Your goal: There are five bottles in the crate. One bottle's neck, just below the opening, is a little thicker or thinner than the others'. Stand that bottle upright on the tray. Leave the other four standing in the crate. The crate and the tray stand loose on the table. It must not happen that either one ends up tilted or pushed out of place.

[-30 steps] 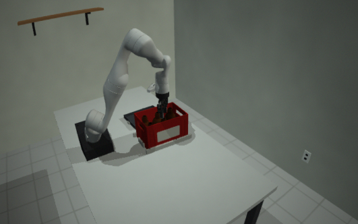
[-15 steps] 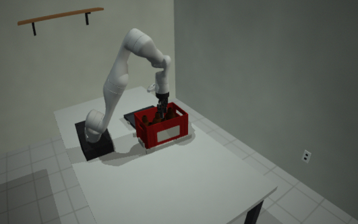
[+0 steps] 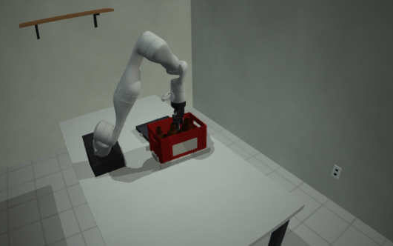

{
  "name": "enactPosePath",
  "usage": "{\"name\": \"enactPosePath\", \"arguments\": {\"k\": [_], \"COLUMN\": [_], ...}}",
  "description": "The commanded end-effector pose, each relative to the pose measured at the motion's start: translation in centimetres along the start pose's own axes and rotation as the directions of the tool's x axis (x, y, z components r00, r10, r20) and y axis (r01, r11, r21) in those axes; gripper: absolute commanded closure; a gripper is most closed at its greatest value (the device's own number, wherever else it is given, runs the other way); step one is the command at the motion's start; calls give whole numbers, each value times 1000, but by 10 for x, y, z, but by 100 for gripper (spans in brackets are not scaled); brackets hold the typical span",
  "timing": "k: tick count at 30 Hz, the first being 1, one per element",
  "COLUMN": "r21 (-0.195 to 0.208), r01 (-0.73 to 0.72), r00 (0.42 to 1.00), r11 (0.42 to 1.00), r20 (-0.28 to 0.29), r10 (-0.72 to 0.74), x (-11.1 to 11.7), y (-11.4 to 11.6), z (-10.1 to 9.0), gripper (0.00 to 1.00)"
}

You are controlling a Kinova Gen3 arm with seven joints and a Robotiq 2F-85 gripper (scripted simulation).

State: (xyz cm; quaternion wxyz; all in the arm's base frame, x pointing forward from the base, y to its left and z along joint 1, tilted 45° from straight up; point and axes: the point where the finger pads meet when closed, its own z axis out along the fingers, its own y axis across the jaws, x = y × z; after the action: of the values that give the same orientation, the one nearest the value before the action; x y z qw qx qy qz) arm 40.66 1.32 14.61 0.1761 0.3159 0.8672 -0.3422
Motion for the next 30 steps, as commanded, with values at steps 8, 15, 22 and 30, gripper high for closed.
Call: {"name": "enactPosePath", "arguments": {"k": [8,15,22,30], "r21": [-2,-2,-2,-2], "r01": [0,0,0,0], "r00": [1000,1000,1000,1000], "r11": [1000,1000,1000,1000], "r20": [1,1,1,1], "r10": [0,0,0,0], "x": [0,0,0,0], "y": [0,0,0,0], "z": [-1,1,5,11], "gripper": [36,36,36,36]}}
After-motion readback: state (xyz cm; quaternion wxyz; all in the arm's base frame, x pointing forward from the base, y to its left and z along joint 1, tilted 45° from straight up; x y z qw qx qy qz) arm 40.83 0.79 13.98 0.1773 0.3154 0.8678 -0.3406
